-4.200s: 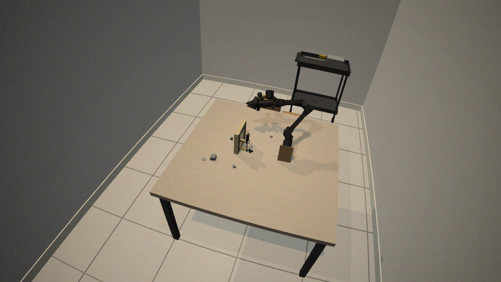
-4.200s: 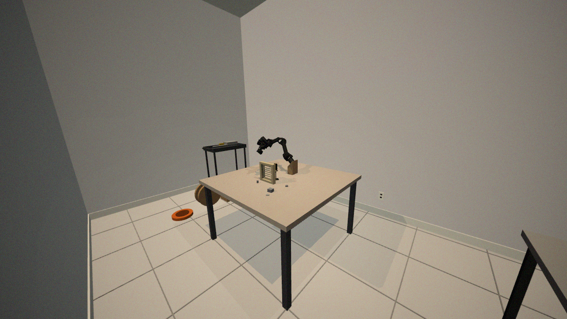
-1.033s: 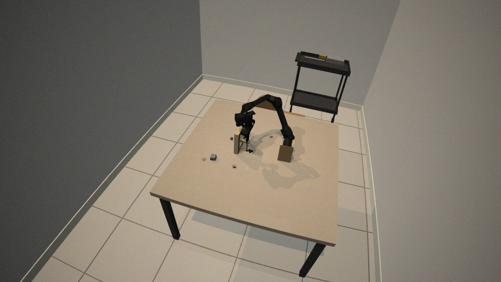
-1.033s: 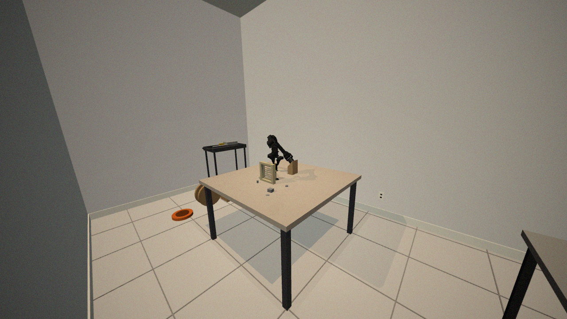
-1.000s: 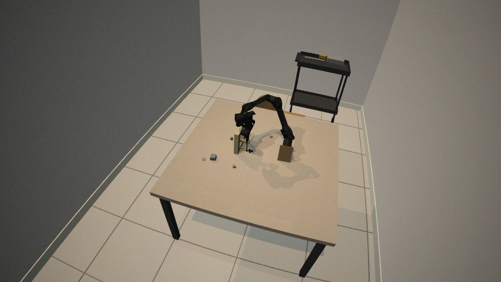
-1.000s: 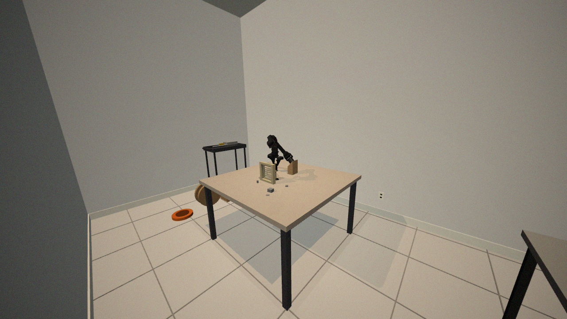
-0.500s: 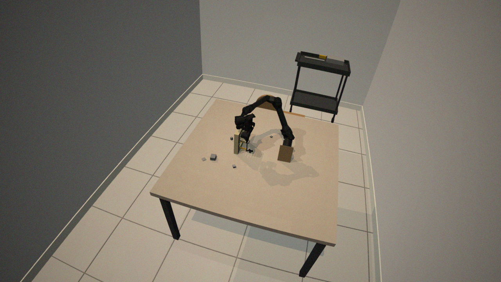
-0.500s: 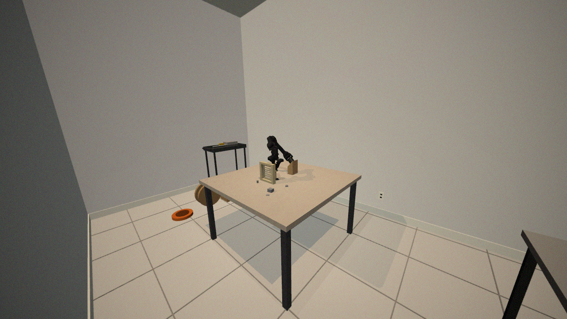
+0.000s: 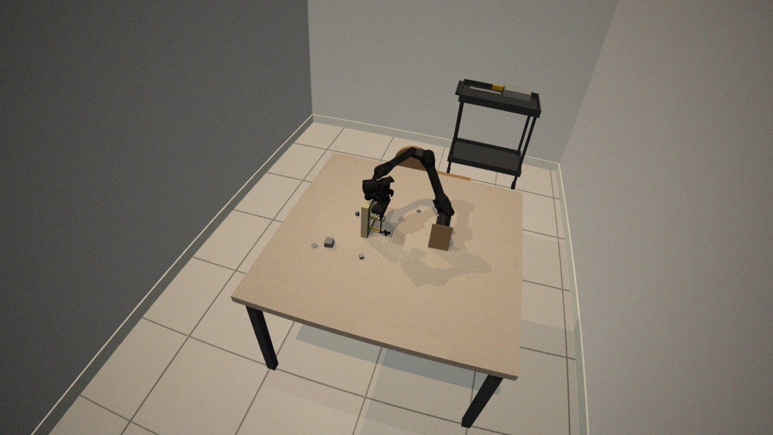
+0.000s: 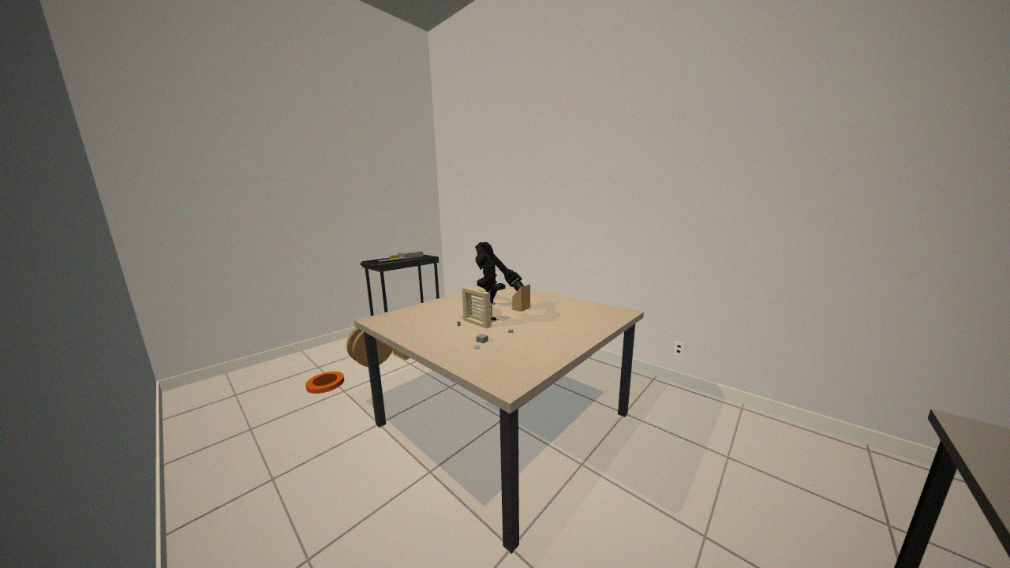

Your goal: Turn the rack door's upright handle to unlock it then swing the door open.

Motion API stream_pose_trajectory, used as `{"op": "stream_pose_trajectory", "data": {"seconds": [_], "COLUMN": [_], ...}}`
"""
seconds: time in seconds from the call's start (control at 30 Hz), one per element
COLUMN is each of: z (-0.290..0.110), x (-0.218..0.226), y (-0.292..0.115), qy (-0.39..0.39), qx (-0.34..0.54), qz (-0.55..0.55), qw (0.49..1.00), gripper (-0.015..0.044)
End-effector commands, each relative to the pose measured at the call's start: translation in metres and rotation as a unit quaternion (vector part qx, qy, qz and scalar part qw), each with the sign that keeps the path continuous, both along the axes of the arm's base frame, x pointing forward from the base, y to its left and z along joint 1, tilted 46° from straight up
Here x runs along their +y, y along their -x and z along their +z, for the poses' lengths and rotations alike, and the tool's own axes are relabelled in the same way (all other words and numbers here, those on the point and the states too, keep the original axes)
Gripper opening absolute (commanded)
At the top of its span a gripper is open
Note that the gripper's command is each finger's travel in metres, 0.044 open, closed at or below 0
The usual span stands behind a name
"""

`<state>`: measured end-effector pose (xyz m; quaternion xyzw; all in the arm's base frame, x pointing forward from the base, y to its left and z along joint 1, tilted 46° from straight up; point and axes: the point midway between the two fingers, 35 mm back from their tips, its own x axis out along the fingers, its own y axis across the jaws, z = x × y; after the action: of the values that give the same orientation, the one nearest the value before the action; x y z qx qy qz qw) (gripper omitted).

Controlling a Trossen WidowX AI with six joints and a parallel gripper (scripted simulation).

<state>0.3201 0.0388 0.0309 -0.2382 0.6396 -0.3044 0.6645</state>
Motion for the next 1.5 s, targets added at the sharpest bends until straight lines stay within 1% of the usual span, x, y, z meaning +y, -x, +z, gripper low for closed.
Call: {"op": "stream_pose_trajectory", "data": {"seconds": [0.0, 0.2, 0.37, 0.57, 0.77, 0.93, 1.1, 1.27, 1.47], "z": [0.0001, 0.0001, 0.0001, 0.0001, 0.0001, 0.0001, 0.0002, 0.0002, 0.0002], "x": [-0.0001, -0.0001, -0.0001, -0.0001, -0.0001, 0.0, -0.0001, -0.0001, -0.0001], "y": [-0.0007, -0.0007, -0.0007, -0.0007, -0.0007, -0.0007, -0.0007, -0.0007, -0.0007], "qy": [0.0, 0.0, 0.0, -0.001, -0.001, -0.001, -0.001, -0.001, -0.001], "qx": [0.0, 0.0, 0.011, 0.112, 0.214, 0.296, 0.373, 0.444, 0.521], "qz": [0.003, 0.003, 0.014, 0.115, 0.216, 0.297, 0.373, 0.444, 0.52], "qw": [1.0, 1.0, 1.0, 0.987, 0.953, 0.908, 0.85, 0.778, 0.677], "gripper": [0.0051, 0.0011, 0.0009, 0.0009, 0.0009, 0.0009, 0.0009, 0.0009, 0.0009]}}
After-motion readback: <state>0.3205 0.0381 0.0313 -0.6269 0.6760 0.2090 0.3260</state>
